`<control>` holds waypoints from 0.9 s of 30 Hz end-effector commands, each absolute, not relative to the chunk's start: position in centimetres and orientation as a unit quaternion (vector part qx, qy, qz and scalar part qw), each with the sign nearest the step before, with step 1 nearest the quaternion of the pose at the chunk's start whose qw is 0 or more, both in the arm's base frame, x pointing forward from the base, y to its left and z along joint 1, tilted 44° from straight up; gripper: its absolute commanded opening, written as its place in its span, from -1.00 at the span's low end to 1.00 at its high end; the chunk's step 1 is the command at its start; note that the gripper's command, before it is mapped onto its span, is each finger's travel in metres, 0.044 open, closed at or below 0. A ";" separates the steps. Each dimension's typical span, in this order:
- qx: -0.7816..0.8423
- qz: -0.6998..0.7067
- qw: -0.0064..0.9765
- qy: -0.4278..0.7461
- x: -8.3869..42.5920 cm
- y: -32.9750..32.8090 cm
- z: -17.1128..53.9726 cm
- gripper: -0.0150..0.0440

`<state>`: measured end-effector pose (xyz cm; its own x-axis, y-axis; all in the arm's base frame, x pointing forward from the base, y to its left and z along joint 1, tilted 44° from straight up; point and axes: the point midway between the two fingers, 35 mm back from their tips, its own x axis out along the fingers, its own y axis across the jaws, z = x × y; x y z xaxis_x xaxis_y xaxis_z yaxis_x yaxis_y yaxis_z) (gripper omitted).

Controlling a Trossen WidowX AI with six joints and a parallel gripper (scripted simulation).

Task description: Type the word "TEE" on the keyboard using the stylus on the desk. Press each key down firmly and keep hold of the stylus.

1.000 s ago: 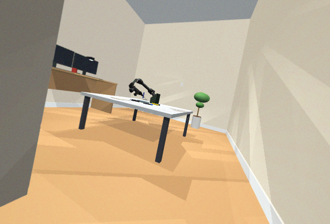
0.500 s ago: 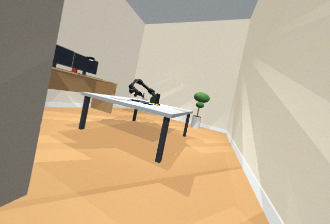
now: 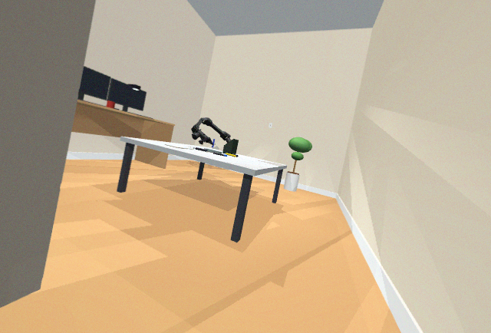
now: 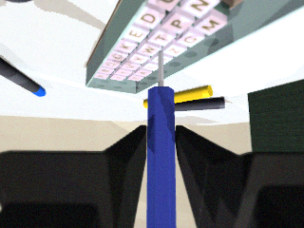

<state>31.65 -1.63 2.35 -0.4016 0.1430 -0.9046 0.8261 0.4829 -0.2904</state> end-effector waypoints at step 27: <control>0.325 -0.388 0.441 0.741 31.9 -2.5 1.5 -0.22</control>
<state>31.78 -2.28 1.65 -0.4022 0.1435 -0.9043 0.8261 0.4828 -0.2908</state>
